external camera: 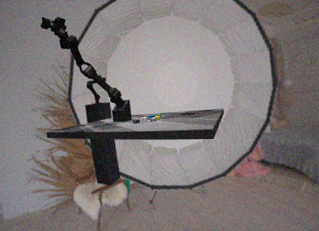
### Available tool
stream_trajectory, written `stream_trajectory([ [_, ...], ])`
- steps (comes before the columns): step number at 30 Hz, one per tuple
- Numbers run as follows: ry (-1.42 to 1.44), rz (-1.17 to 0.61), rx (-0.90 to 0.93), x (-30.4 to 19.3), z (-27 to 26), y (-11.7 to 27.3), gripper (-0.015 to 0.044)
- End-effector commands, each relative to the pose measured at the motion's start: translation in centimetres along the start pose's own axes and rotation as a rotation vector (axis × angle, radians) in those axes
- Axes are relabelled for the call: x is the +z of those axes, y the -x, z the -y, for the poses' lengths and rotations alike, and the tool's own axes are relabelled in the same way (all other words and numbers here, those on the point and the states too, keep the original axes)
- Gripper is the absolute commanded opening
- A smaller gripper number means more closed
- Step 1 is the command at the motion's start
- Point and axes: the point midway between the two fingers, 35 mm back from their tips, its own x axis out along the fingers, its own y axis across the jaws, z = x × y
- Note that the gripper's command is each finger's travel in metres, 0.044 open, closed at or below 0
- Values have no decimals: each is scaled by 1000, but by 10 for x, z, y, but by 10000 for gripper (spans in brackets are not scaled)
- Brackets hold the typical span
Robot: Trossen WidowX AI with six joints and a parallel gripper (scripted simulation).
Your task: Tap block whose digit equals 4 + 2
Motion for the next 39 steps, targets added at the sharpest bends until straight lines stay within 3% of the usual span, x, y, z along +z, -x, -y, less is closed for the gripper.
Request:
stream_trajectory([
  [1,-21,12,21,5,-5,2,400],
  [4,-232,121,249,54,-58,33,400],
  [10,-416,198,481,101,-101,75,400],
  [19,-696,273,941,180,-156,182,400],
  [29,-877,264,1456,241,-172,320,400],
  [39,-897,169,1989,266,-146,469,400],
])
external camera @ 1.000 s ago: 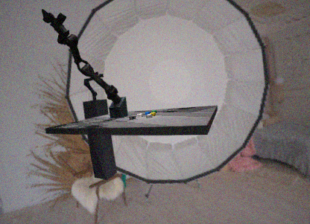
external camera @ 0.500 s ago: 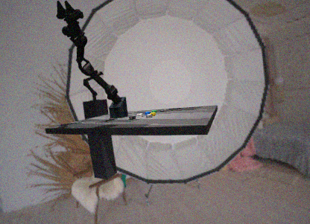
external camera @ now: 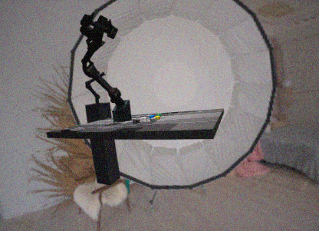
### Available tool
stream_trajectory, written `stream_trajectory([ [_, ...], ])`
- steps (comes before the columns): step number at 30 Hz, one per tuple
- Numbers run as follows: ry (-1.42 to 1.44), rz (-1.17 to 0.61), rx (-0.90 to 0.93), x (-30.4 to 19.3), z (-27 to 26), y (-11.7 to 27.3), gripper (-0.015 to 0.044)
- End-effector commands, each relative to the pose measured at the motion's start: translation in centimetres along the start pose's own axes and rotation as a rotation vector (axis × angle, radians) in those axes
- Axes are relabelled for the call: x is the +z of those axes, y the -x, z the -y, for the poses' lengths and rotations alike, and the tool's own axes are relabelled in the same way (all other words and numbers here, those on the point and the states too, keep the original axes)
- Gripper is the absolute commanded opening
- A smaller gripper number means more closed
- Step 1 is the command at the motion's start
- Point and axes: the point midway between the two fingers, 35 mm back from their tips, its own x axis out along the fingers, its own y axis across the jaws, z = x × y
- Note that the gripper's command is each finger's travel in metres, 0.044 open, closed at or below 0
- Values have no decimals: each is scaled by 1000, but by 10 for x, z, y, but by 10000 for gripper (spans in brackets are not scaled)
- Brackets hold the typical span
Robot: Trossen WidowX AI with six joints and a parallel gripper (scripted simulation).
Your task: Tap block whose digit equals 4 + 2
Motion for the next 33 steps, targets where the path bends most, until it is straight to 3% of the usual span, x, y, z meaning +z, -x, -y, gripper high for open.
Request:
stream_trajectory([
  [1,-93,-109,203,-21,-75,-1,400],
  [8,-200,-319,475,-54,-176,26,400],
  [16,-249,-633,740,-96,-276,91,400],
  [25,-157,-1073,953,-147,-348,208,400],
  [33,137,-1478,1005,-191,-349,328,400],
])
